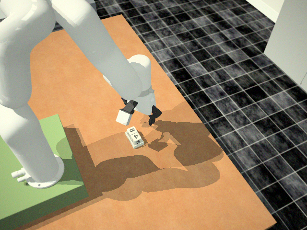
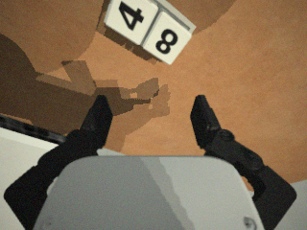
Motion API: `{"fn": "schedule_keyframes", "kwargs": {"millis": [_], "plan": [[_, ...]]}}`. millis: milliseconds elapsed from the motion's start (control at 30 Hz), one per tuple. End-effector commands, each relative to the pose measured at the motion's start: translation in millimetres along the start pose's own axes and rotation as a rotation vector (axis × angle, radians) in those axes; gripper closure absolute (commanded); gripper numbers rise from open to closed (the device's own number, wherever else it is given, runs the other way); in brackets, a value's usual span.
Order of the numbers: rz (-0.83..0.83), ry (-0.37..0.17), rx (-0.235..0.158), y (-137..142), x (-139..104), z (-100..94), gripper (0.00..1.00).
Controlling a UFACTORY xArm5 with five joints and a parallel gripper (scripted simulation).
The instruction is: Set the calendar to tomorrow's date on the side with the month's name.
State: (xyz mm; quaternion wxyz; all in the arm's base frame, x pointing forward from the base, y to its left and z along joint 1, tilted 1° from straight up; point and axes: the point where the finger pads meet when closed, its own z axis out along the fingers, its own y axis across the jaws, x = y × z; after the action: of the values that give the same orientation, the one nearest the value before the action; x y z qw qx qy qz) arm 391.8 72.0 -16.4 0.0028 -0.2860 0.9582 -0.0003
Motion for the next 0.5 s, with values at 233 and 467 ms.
{"fn": "schedule_keyframes", "kwargs": {"millis": [233,467], "plan": [[0.151,-0.003,0.001,9,-11,0.2,0.00],[0.344,-0.004,0.000,18,-20,1.1,0.00]]}}
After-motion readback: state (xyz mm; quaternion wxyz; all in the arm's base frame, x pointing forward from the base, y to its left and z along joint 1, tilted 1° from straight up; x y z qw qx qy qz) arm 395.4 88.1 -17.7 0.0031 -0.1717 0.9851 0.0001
